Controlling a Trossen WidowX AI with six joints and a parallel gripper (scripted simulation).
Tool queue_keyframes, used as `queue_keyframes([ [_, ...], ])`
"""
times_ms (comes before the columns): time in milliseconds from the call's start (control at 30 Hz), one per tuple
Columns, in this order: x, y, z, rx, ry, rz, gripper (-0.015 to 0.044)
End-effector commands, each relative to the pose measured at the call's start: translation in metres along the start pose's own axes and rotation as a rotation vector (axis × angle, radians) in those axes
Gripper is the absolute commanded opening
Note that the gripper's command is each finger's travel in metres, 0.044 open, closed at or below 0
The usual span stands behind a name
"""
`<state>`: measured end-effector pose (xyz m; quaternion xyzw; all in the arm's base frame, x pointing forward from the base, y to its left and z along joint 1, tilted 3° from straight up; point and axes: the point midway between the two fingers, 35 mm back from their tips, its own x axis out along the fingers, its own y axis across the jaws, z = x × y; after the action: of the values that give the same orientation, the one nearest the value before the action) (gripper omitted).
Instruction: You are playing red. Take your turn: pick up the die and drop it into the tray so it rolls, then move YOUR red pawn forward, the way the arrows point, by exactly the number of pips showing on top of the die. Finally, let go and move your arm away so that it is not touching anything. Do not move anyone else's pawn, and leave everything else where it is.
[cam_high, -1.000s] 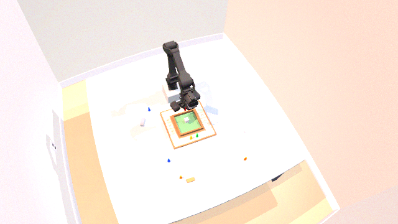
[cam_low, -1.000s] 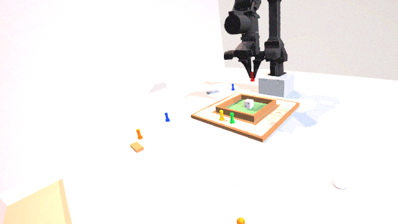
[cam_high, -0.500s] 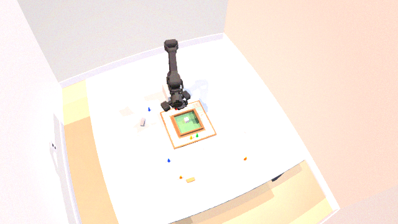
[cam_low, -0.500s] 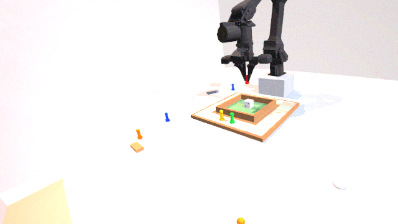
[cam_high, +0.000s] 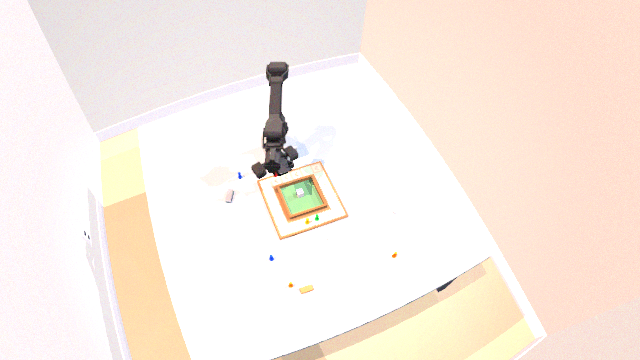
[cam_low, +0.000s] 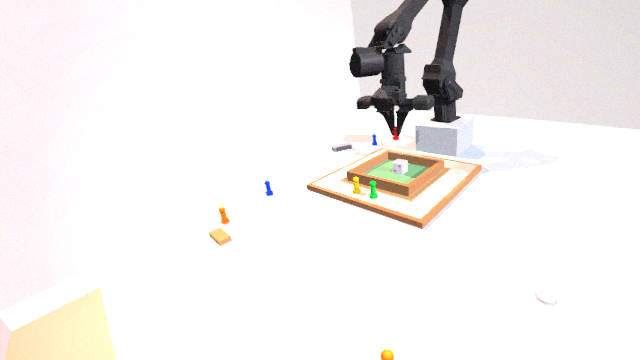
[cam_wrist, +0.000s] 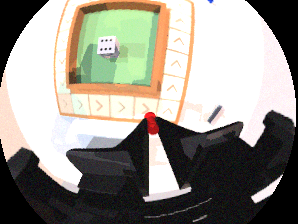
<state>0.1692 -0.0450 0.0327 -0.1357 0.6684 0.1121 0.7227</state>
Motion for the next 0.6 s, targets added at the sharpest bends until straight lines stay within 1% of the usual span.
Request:
queue_keyframes([
  [0, 0.014, 0.002, -0.003, -0.004, 0.007, 0.011, 0.0000],
  [133, 0.029, 0.003, -0.004, -0.004, 0.007, 0.011, 0.0000],
  [567, 0.042, 0.003, -0.004, -0.004, 0.007, 0.011, 0.0000],
])
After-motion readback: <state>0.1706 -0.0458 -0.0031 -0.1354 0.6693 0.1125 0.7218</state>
